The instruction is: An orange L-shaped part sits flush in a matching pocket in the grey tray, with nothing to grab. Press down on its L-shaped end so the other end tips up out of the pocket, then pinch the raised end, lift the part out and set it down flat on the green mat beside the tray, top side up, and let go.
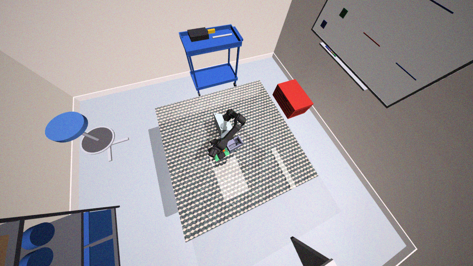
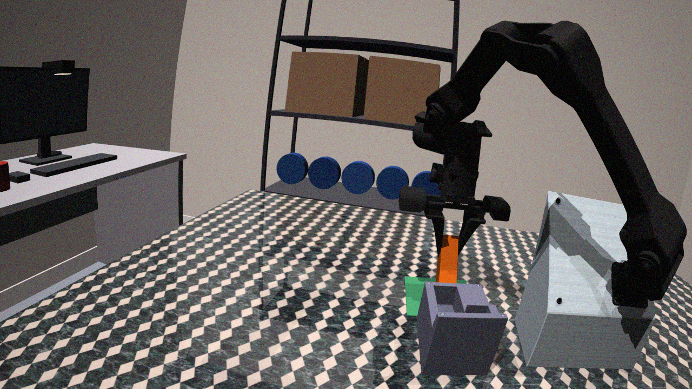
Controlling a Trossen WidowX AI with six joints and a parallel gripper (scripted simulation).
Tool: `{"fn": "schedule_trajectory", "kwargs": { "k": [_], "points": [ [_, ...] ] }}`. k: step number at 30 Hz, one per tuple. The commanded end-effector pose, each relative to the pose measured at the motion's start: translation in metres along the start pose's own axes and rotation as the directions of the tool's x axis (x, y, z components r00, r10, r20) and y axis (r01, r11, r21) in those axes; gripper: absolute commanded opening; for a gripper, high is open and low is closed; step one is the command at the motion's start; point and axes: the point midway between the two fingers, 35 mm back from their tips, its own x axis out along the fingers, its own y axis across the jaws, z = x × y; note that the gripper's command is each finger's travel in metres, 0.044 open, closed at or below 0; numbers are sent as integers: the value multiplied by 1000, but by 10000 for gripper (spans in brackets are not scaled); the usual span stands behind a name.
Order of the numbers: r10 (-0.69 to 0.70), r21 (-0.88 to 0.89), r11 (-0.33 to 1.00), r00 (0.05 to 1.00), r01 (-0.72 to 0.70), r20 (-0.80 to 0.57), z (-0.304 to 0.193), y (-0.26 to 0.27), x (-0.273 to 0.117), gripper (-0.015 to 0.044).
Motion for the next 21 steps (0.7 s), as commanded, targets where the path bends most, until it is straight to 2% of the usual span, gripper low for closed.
{"fn": "schedule_trajectory", "kwargs": {
  "k": [1, 2, 12, 17, 21],
  "points": [
    [6, 7, 1000, 1000, -6, 1, 1, 0, 1, 0],
    [0, 0, 1000, 1000, 0, 0, 0, 0, 0, 0],
    [0, 0, 1000, 1000, 0, 0, 0, 0, -2, 262],
    [3, 5, 1000, 1000, -3, 4, 3, 2, -53, 394],
    [5, 8, 1000, 1000, -5, 4, 1, -1, -88, 400]
  ]
}}
